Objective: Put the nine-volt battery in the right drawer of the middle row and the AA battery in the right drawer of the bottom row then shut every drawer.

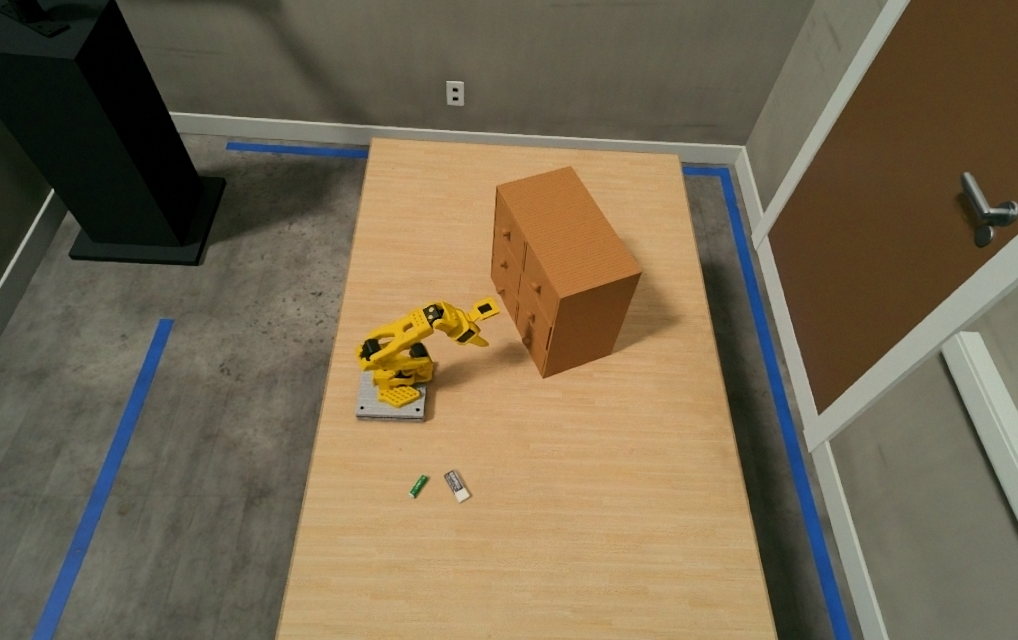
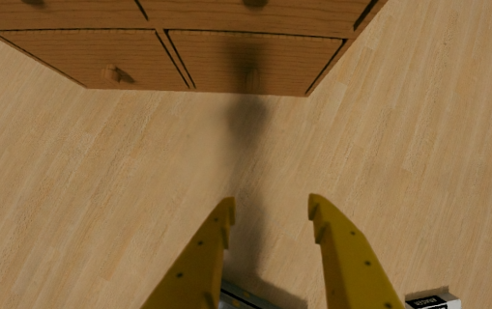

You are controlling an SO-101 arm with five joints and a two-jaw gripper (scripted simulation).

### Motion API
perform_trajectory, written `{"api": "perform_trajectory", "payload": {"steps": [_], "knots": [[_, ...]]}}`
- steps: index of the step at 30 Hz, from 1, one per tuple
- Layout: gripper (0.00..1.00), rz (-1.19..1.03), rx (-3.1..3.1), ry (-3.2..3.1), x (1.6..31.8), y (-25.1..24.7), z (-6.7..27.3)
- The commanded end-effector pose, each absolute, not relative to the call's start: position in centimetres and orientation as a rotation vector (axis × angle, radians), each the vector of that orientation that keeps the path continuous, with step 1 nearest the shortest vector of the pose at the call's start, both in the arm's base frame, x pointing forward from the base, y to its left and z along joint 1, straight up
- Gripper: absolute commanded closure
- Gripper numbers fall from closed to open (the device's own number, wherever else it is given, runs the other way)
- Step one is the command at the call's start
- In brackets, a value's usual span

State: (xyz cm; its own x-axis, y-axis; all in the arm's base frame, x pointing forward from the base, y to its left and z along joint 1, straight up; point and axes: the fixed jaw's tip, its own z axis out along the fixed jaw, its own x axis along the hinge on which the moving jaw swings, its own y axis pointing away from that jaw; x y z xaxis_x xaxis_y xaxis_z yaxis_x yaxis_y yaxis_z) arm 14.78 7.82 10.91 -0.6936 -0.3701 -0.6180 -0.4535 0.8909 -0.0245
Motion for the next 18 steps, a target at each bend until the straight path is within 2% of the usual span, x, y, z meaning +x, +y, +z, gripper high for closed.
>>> {"api": "perform_trajectory", "payload": {"steps": [1,18], "knots": [[0.79,0.168,-0.603,2.376,15.03,7.89,11.41],[0.79,0.01,-1.035,2.214,14.78,7.89,11.22]]}}
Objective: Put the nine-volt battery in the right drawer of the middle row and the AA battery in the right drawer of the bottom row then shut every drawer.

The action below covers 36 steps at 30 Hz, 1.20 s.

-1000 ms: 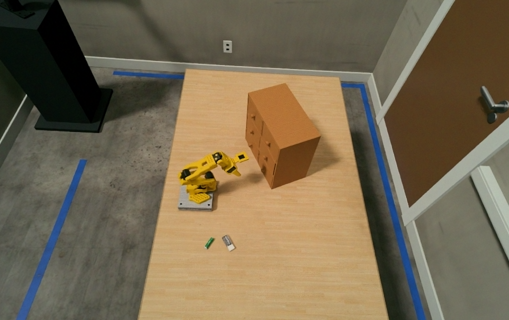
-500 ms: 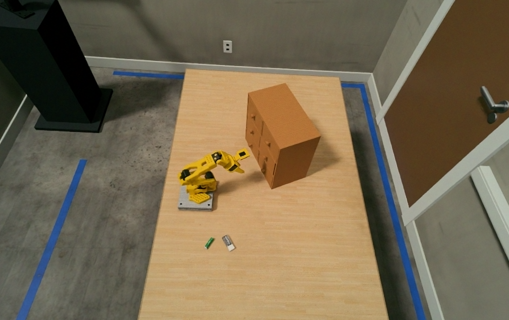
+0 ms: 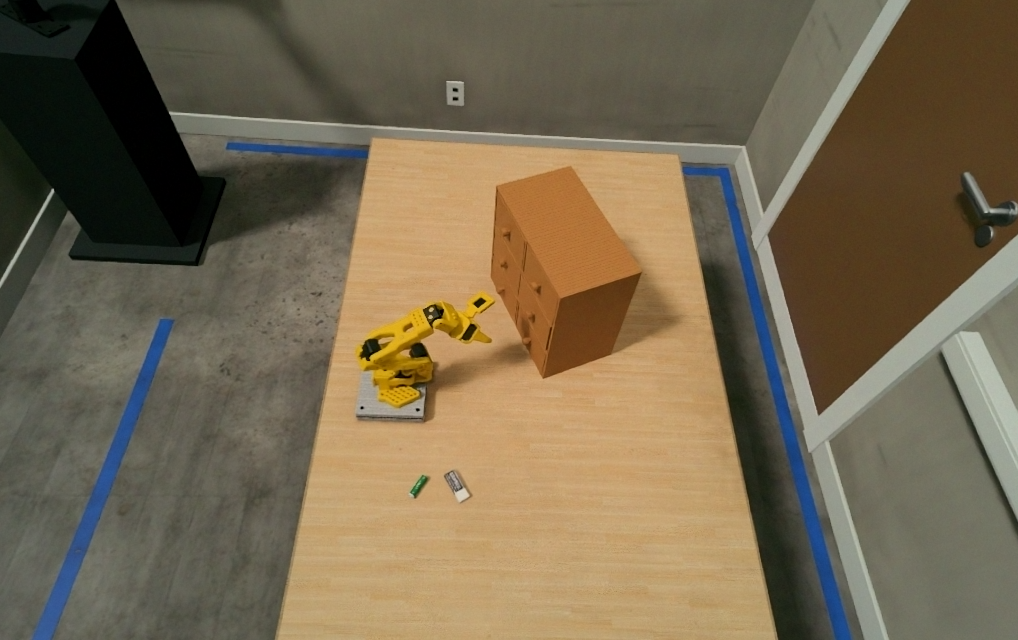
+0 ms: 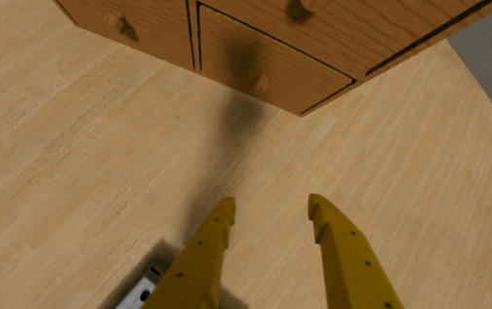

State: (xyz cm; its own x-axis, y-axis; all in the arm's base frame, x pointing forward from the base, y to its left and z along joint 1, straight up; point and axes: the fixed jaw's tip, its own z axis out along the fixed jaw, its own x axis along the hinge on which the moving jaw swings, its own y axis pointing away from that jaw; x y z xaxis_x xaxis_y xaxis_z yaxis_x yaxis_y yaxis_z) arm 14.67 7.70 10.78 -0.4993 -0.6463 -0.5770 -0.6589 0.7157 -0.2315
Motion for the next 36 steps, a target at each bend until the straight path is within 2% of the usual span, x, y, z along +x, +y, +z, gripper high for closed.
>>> {"api": "perform_trajectory", "payload": {"steps": [1,36], "knots": [[0.79,0.0,-1.063,2.201,14.76,7.89,11.21],[0.79,-0.323,-1.84,1.65,14.51,7.69,10.96]]}}
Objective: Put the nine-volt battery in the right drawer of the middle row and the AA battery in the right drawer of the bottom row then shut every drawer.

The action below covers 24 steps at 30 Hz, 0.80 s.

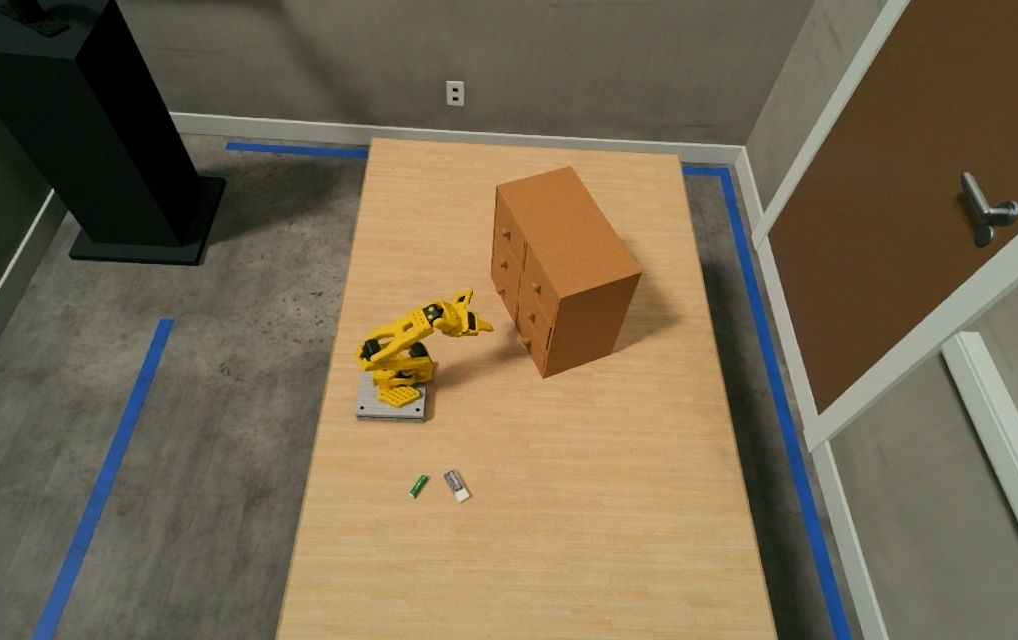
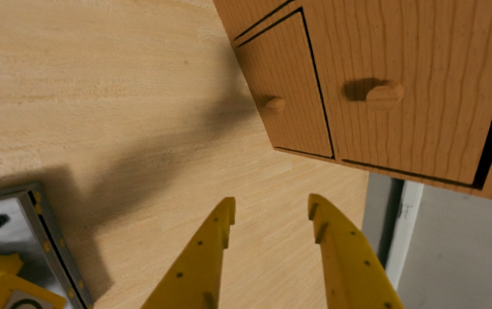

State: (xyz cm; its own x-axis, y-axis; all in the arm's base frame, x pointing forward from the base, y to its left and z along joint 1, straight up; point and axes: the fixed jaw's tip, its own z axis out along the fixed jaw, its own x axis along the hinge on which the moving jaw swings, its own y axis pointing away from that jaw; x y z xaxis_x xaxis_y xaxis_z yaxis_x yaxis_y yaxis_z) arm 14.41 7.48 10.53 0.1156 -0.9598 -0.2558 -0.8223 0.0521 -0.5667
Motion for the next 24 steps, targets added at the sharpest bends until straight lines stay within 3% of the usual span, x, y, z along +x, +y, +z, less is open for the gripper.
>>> {"api": "perform_trajectory", "payload": {"steps": [1,24], "knots": [[0.79,-0.333,-1.862,1.628,14.51,7.68,10.96],[0.79,-0.539,-2.268,1.108,14.56,7.54,10.94]]}}
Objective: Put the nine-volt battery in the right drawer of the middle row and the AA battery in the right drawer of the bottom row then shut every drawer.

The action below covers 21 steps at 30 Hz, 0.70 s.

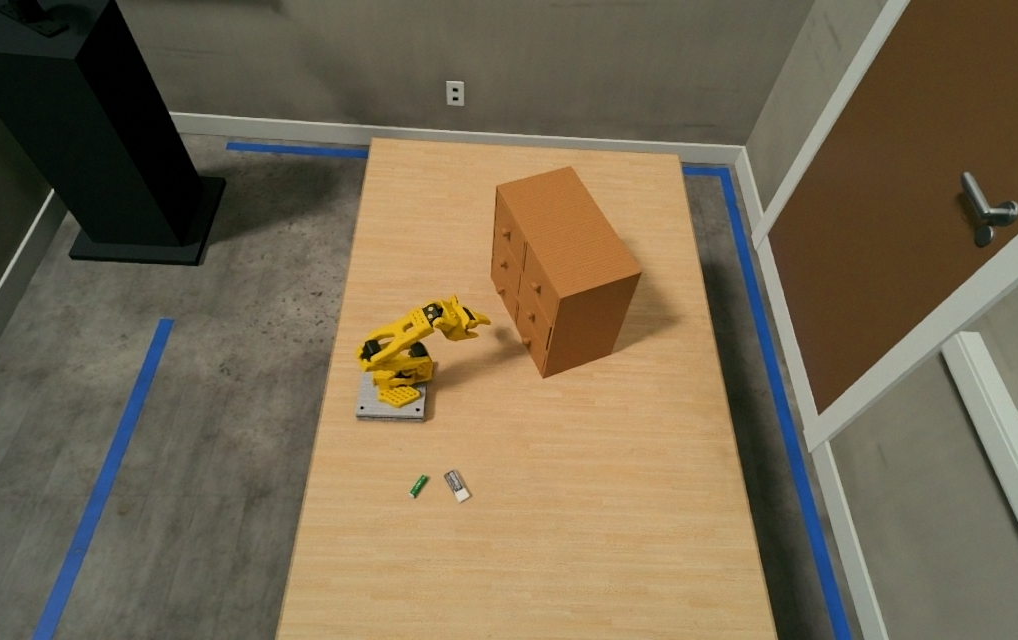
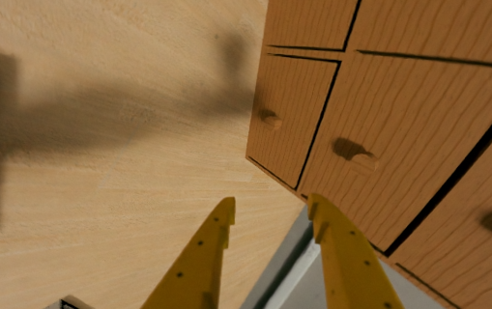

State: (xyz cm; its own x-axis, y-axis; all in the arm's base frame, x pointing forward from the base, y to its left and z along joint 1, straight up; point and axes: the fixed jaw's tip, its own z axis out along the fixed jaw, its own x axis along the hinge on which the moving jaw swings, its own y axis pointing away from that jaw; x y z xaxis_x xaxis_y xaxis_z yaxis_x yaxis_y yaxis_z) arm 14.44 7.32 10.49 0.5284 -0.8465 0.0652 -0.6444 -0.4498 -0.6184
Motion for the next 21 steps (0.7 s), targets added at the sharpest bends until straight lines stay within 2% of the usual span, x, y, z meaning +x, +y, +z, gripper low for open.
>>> {"api": "perform_trajectory", "payload": {"steps": [1,21], "knots": [[0.79,-0.549,-2.284,1.08,14.56,7.54,10.94],[0.79,-0.71,-2.532,0.554,14.71,7.51,11.03]]}}
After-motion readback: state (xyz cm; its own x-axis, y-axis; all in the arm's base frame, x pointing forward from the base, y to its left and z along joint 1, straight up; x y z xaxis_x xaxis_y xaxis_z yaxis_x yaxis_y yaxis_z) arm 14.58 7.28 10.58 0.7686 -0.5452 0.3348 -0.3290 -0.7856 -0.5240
